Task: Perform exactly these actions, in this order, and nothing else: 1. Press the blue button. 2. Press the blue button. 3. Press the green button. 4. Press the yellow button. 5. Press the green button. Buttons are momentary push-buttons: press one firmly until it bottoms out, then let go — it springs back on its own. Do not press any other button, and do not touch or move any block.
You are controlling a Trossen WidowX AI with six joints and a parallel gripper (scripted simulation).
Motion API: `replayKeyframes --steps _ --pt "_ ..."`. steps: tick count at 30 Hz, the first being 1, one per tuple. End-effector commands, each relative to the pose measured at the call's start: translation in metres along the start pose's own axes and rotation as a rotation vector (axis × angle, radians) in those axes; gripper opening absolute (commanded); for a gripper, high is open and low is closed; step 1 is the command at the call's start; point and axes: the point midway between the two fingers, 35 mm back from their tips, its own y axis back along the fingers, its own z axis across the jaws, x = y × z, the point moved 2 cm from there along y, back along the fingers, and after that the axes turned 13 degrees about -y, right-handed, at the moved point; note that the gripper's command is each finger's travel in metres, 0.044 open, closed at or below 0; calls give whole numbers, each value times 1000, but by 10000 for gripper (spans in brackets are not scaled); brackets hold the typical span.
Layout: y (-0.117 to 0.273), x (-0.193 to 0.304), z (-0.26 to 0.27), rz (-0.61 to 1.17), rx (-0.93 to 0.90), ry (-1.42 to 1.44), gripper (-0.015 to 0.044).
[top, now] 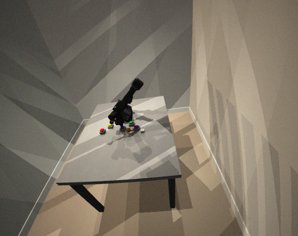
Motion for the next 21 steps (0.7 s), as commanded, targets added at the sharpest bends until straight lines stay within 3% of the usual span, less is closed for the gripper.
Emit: replayKeyframes --steps 1,12,16,21 --pt "-1 1 0 3 -3 -6 20" --pt "-1 1 0 3 -3 -6 20" --pt "29 0 0 2 -1 -5 20" --pt "31 1 0 3 -1 -6 20"
